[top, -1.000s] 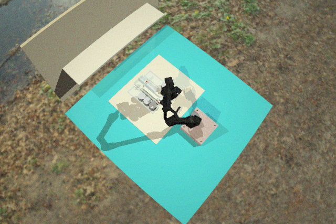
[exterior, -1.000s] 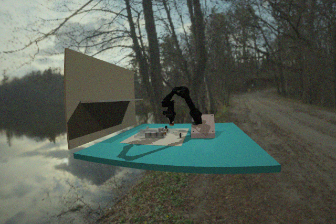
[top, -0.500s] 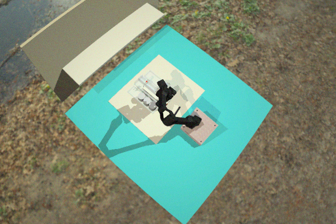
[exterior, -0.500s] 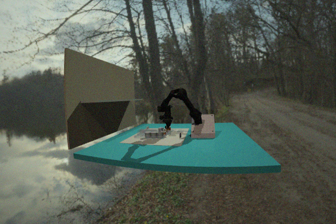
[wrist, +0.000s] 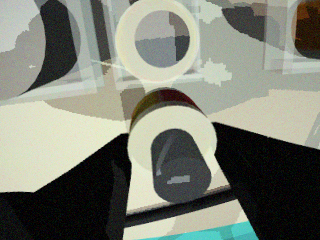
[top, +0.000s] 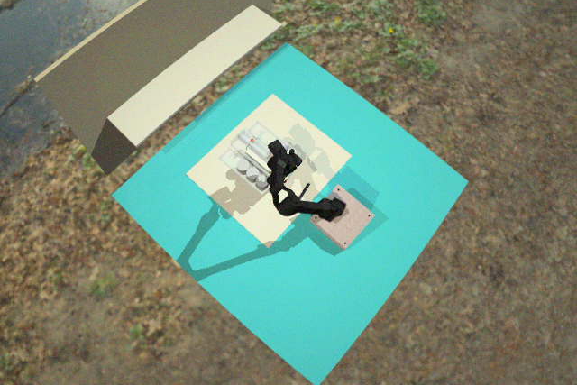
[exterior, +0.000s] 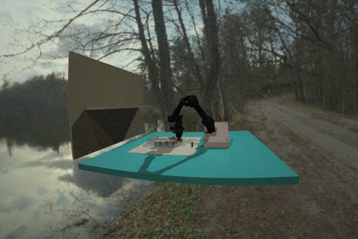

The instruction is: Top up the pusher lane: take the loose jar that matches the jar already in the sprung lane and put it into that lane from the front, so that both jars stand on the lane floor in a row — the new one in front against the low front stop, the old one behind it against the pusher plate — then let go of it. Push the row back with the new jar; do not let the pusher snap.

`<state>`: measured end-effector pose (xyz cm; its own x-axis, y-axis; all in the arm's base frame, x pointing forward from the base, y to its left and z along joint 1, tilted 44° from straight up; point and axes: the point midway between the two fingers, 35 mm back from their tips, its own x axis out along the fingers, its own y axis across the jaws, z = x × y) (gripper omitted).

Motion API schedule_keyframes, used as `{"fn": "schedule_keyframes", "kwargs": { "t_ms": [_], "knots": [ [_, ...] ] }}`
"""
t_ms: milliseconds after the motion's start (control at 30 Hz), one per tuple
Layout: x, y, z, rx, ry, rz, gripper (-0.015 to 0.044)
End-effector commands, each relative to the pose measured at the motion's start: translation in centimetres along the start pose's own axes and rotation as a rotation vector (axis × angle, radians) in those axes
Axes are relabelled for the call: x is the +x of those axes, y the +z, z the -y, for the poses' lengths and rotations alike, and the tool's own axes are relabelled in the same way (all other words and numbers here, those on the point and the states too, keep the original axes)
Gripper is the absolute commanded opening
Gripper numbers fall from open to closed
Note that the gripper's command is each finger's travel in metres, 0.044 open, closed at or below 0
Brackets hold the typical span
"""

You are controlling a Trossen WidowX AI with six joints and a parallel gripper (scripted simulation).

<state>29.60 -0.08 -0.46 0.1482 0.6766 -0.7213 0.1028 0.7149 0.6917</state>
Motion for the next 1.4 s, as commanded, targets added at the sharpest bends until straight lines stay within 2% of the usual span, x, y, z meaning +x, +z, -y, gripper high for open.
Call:
{"fn": "schedule_keyframes", "kwargs": {
  "t_ms": [0, 1367],
  "knots": [
    [0.1, 0.2, -0.1, 0.003, 0.005, 0.001, 0.0000],
    [0.2, 2.2, -0.1, 0.003, 0.005, 0.002, 0.0000]
  ]
}}
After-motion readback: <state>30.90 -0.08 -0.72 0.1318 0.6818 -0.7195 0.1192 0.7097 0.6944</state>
